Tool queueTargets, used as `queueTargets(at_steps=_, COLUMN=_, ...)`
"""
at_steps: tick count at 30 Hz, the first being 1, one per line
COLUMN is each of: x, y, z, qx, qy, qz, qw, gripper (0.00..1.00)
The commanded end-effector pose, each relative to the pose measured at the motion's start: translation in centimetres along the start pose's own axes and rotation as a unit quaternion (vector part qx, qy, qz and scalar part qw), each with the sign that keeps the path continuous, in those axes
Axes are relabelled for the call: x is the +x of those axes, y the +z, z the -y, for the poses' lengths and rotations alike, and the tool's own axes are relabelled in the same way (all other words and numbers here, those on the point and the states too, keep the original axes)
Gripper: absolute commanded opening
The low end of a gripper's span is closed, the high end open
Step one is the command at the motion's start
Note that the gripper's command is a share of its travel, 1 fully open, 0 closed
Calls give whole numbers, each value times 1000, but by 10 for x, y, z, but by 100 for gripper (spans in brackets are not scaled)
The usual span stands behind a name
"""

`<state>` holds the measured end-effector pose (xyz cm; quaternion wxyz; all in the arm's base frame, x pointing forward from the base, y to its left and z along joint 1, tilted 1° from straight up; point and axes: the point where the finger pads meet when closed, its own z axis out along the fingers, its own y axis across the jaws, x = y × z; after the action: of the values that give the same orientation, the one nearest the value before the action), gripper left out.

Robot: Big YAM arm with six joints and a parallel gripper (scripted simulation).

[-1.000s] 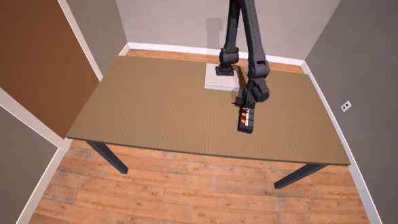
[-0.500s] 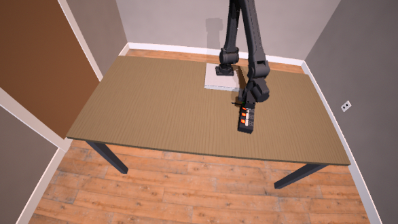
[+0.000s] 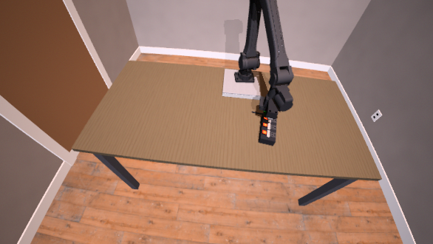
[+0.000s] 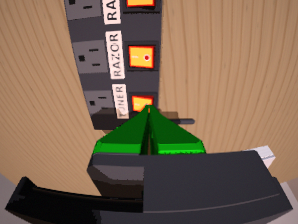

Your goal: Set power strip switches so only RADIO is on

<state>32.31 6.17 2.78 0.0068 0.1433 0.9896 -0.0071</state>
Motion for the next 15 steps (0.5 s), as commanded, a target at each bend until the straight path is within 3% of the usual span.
queueTargets(at_steps=1, x=-7, y=-11, z=-7, qx=-9, qy=0, qz=21, qw=1000, gripper=0)
queueTargets(at_steps=15, x=-10, y=-11, z=-9, qx=-9, qy=1, qz=21, qw=1000, gripper=0)
